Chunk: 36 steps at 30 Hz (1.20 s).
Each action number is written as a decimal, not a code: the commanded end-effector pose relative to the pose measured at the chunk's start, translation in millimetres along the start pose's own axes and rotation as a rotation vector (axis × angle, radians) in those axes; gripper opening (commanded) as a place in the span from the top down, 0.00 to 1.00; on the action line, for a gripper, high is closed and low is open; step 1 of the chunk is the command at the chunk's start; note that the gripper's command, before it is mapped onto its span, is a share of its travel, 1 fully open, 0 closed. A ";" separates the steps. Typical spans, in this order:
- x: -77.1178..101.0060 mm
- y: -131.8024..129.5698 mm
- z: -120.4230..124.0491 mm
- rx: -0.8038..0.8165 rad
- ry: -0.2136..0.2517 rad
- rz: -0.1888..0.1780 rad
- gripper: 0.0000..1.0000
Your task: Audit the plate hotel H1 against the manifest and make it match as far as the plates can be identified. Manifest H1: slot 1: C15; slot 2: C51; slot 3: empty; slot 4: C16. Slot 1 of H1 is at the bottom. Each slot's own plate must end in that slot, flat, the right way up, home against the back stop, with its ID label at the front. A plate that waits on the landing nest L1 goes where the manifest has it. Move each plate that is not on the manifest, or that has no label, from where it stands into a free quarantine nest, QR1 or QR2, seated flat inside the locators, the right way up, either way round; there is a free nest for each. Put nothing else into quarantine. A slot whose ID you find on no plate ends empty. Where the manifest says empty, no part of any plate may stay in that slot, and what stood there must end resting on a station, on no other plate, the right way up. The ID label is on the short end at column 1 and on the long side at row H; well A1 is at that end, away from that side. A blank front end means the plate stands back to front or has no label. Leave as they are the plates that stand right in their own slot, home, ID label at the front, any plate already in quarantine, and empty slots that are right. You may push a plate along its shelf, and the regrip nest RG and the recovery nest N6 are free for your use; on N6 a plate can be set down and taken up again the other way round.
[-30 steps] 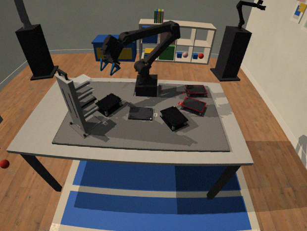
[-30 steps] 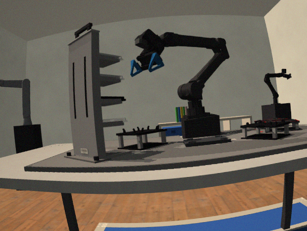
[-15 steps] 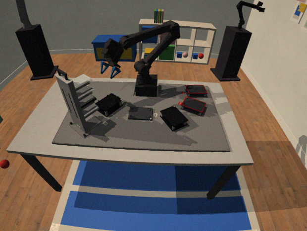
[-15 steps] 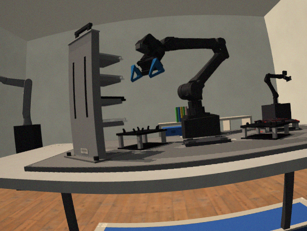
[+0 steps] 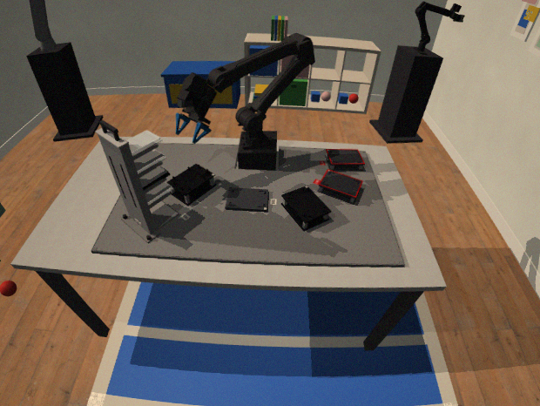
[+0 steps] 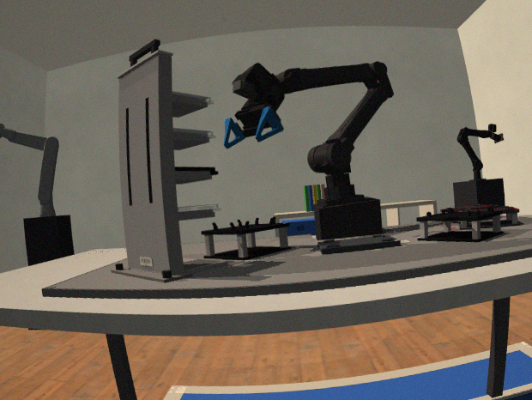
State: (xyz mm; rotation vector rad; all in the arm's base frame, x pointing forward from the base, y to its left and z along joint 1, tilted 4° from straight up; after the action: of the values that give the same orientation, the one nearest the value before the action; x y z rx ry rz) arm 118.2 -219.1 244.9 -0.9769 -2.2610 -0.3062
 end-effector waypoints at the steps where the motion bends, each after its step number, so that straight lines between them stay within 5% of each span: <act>1: 9.2 -4.1 -40.0 0.014 -0.079 0.014 0.00; 36: -22.8 -4.5 -69.6 0.010 -0.079 0.011 0.00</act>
State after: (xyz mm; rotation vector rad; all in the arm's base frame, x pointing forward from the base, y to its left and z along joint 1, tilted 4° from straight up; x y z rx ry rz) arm 146.4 -250.0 248.2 -0.9784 -2.2602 -0.3085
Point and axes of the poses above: the point where the finger pads meet when closed, its own x axis back along the fingers, its own y axis across the jaws, z = x × y, the point moved 9 cm from there along x, back along the fingers, and after that the axes turned 2 degrees about x, right-handed, at the moved point
